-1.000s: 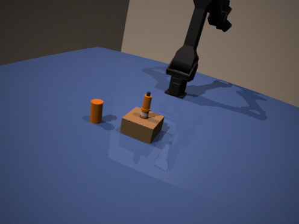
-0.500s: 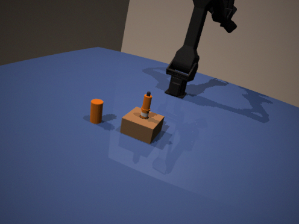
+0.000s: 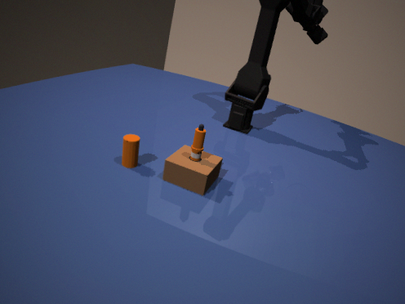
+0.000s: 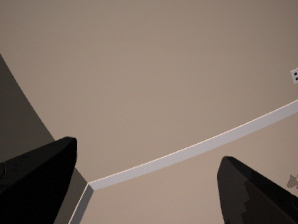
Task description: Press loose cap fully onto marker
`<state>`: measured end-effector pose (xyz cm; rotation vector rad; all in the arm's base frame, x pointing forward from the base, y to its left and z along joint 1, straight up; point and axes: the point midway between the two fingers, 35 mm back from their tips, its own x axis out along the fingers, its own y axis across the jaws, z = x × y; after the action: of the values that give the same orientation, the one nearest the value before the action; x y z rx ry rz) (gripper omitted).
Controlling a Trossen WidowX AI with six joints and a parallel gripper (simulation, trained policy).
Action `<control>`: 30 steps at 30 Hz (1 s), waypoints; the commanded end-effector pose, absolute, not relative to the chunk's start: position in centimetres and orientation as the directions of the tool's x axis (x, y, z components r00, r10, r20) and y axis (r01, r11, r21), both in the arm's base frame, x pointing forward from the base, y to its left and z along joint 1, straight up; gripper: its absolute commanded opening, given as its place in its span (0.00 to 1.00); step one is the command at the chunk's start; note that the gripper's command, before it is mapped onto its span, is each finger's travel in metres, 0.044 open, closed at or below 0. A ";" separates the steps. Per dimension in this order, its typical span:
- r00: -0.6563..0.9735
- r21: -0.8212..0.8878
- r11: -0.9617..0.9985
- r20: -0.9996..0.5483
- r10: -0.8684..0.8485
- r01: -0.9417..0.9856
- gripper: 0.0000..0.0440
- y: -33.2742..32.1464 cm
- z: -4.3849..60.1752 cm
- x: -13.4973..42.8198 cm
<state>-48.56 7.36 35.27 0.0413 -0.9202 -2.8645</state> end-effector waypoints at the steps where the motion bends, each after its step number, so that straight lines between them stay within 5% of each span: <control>1: -0.993 0.584 -0.806 0.015 -0.114 0.101 0.66 7.9 36.3 -47.9; 30: -0.988 0.643 -0.754 -0.141 0.057 -0.135 0.73 13.5 37.4 -42.7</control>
<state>-43.32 13.20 36.50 0.2025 -1.1178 -3.0254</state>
